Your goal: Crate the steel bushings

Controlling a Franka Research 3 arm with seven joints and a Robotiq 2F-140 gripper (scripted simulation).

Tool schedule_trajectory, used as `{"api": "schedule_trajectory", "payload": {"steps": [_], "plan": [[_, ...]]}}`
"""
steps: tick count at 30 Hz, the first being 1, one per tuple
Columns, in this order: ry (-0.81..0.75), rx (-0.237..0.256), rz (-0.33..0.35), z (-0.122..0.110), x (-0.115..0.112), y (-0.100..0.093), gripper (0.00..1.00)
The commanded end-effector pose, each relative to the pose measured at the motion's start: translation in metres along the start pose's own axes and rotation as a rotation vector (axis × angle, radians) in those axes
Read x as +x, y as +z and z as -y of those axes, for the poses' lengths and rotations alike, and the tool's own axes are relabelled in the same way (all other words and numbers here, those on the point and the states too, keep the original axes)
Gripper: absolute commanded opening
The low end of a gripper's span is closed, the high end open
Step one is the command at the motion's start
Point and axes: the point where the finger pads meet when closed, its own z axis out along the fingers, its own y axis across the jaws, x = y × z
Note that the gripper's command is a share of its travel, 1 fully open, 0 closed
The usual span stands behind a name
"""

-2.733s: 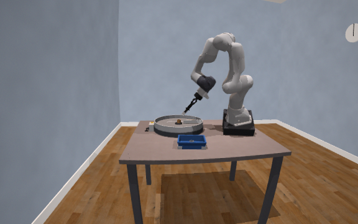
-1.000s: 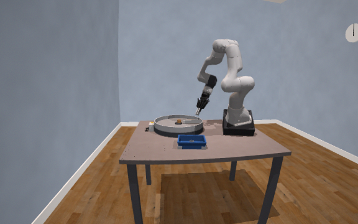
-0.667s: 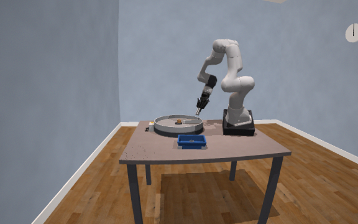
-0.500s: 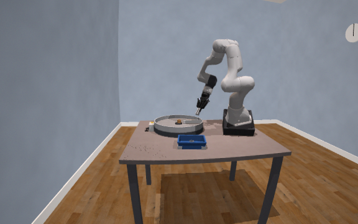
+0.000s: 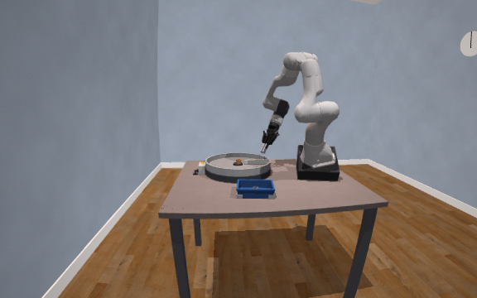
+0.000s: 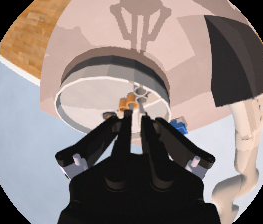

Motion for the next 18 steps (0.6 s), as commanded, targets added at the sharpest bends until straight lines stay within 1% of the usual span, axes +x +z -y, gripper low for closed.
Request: {"api": "schedule_trajectory", "payload": {"steps": [1, 18], "plan": [[-0.010, -0.002, 0.002, 0.0001, -0.0008, 0.0003, 0.06], [-0.014, -0.001, 0.001, 0.0017, -0.0014, 0.0008, 0.06]]}}
